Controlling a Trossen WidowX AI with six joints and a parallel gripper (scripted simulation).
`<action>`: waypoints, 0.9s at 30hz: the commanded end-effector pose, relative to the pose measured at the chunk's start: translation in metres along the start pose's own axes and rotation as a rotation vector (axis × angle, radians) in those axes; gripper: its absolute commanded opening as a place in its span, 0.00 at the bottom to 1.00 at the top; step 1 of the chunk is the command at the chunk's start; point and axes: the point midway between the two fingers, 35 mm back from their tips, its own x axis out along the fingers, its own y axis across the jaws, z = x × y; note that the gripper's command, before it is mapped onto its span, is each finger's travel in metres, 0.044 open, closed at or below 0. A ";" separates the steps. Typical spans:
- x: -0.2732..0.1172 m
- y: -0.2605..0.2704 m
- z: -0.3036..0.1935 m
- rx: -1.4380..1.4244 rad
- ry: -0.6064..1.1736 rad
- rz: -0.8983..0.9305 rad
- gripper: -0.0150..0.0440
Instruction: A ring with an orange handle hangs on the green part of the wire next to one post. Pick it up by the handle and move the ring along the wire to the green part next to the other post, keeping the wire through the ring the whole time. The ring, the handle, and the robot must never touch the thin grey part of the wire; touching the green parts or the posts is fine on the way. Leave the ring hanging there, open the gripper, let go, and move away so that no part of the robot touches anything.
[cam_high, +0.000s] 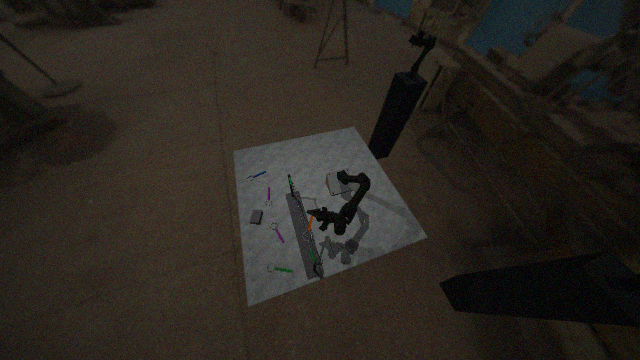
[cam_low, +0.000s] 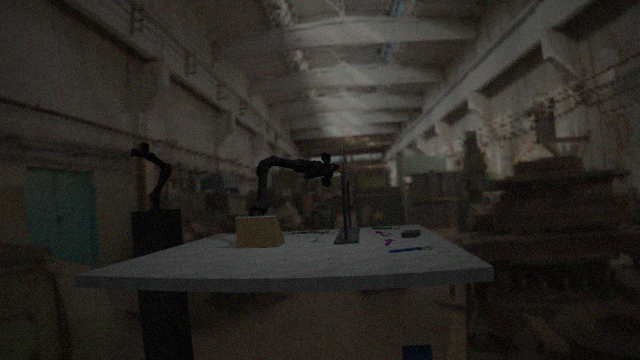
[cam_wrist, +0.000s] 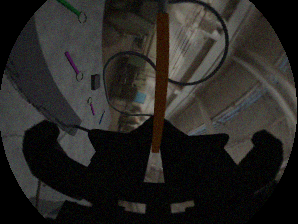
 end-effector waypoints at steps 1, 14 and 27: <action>0.000 -0.013 -0.001 -0.050 0.005 -0.036 0.00; -0.003 -0.034 0.003 -0.120 0.006 -0.072 0.00; -0.003 -0.032 0.004 -0.008 0.006 -0.007 0.00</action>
